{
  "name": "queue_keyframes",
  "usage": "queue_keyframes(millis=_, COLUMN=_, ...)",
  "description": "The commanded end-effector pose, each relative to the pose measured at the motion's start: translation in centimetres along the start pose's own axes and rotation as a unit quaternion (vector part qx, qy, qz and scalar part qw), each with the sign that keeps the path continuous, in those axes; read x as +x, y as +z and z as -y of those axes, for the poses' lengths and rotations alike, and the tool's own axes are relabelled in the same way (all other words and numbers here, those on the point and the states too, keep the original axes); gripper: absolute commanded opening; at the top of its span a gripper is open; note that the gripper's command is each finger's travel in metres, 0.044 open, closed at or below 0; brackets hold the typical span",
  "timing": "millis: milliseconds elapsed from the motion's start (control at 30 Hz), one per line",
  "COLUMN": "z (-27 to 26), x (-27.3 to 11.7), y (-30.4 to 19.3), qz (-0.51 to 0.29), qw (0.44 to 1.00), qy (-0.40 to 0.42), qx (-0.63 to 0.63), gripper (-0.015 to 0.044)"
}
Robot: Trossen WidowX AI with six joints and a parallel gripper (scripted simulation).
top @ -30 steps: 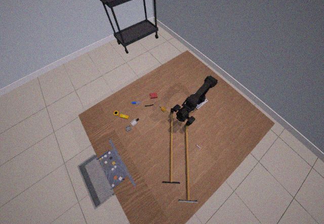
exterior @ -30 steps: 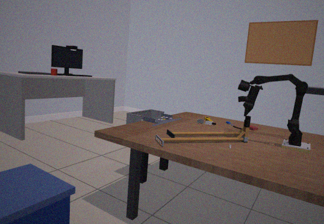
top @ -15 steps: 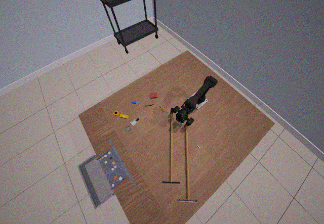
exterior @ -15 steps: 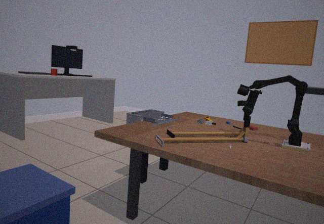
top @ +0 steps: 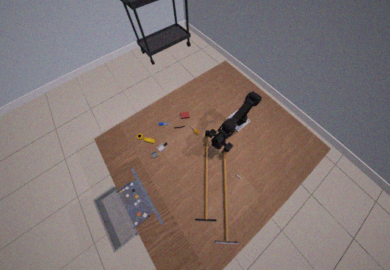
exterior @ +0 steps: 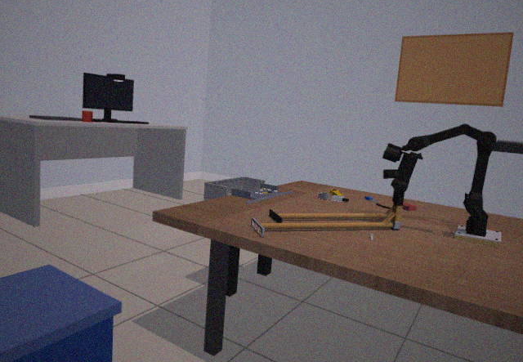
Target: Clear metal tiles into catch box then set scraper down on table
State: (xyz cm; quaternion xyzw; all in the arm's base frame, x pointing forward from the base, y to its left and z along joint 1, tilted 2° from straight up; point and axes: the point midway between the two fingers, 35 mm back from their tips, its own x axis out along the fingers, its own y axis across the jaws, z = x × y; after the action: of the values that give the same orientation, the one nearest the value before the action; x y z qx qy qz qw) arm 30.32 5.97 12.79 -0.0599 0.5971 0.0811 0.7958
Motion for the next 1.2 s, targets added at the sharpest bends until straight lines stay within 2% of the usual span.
queue_keyframes(millis=0, z=-0.1, x=1.1, y=-0.7, qz=-0.006, qw=1.000, qy=0.002, qx=0.002, gripper=0.0000)
queue_keyframes(millis=1167, z=-3.7, x=2.0, y=0.0, qz=-0.010, qw=1.000, qy=0.004, qx=0.003, gripper=0.0000)
